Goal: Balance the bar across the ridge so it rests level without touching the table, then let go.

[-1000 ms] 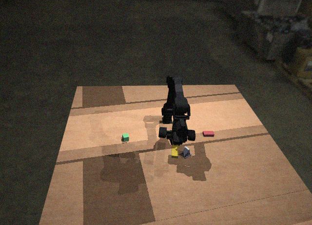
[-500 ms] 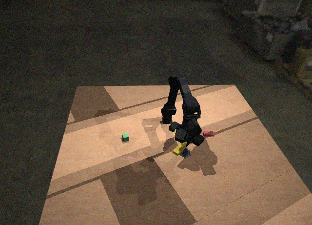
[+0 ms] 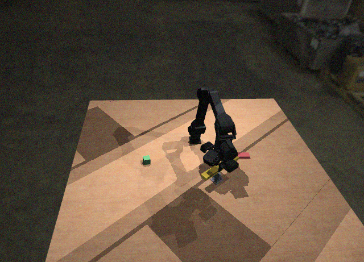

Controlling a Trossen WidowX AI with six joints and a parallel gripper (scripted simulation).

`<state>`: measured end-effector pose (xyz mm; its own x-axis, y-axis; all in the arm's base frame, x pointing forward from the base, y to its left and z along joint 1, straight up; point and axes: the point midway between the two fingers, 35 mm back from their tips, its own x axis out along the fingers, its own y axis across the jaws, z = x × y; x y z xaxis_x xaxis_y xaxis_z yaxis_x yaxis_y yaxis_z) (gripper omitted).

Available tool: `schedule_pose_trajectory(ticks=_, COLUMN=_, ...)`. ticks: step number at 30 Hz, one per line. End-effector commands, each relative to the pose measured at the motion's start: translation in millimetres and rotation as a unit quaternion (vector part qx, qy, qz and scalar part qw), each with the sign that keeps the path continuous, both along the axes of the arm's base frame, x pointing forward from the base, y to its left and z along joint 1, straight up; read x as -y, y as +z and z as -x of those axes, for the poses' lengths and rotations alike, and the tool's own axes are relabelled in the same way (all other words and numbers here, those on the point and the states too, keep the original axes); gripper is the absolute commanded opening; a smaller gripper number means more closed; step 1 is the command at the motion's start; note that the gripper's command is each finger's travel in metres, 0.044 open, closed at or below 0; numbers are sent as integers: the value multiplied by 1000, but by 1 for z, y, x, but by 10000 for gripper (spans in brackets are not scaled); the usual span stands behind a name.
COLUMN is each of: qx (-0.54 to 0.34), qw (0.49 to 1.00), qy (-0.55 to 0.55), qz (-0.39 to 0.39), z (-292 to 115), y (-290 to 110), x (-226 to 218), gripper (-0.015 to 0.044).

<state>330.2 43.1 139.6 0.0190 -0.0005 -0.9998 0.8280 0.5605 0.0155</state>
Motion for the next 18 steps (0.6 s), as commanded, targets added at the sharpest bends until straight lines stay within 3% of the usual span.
schedule_pose_trajectory(ticks=1, qx=5, qw=1000, qy=-5, qz=-2, z=1, y=-4, x=0, gripper=0)
schedule_pose_trajectory(ticks=18, qx=5, qw=1000, qy=-13, qz=-2, z=5, y=-29, x=3, gripper=0)
